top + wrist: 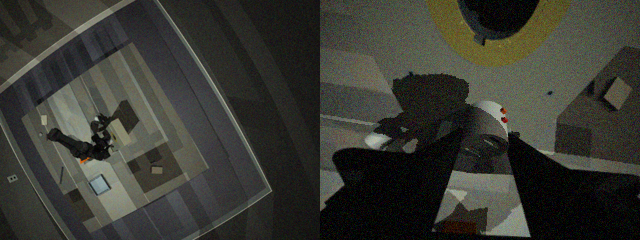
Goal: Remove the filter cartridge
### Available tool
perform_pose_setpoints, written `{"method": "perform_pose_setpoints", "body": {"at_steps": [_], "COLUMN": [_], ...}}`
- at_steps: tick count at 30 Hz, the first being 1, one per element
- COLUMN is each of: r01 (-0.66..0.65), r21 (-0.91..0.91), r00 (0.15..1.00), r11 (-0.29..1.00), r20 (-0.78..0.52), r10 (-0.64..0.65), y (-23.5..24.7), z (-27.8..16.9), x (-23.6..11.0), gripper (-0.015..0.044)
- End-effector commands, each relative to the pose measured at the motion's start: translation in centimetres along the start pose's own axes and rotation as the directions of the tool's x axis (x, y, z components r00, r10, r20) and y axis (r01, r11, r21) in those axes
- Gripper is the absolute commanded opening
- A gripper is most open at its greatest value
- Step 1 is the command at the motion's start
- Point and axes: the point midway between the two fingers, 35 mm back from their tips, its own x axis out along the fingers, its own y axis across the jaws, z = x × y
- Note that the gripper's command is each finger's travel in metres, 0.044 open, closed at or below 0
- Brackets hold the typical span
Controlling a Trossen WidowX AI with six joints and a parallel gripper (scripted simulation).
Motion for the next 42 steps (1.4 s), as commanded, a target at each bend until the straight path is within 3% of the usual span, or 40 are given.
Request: {"method": "perform_pose_setpoints", "body": {"at_steps": [1, 5, 12, 29, 42], "r01": [0.009, 0.005, 0.003, 0.003, 0.007], "r21": [-0.005, -0.003, 0.0, 0.002, -0.001], "r00": [1.0, 1.0, 1.0, 1.0, 1.0], "r11": [1.0, 1.0, 1.0, 1.0, 1.0], "r20": [-0.003, -0.001, -0.001, -0.003, -0.002], "r10": [-0.009, -0.005, -0.003, -0.003, -0.007], "y": [-0.2, -0.1, -0.1, -0.1, -6.4], "z": [0.0, 1.1, 2.3, 2.8, 3.0], "x": [0.0, -0.5, -1.7, -9.9, -9.3], "gripper": [0.0086, 0.0, 0.0, 0.0, 0.0]}}
